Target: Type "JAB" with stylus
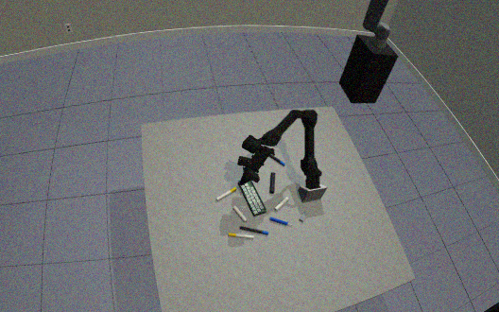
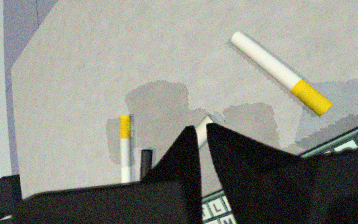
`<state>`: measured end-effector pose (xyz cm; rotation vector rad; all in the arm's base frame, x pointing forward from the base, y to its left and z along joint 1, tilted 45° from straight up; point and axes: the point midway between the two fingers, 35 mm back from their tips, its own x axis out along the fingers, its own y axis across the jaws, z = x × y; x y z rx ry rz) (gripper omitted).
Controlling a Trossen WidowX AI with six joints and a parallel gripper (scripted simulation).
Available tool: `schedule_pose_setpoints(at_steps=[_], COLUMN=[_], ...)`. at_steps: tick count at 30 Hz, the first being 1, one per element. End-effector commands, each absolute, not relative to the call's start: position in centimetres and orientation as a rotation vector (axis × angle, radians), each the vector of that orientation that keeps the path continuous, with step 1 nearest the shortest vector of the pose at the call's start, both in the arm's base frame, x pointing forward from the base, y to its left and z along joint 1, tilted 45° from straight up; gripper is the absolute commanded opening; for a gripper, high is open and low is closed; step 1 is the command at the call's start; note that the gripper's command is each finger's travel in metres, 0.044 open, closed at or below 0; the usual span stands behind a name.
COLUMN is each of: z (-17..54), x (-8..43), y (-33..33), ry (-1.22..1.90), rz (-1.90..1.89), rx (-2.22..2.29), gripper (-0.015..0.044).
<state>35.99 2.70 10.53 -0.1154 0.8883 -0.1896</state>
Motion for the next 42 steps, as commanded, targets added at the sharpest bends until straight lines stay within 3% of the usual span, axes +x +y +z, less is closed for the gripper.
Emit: schedule_pose_setpoints(at_steps=[1,11,25,31,42], z=[4.9,-1.9,-1.9,2.7,2.8], x=[34.2,29.8,29.8,31.0,31.0], y=[2.7,2.0,2.0,-2.5,-2.7], ry=[1.145,1.504,1.504,1.503,1.503], rz=[-0.295,-0.468,-0.468,-0.47,-0.471], rx=[-0.277,-0.754,-0.754,-0.756,-0.757], gripper=[0.0,0.0,0.0,0.0,0.0])
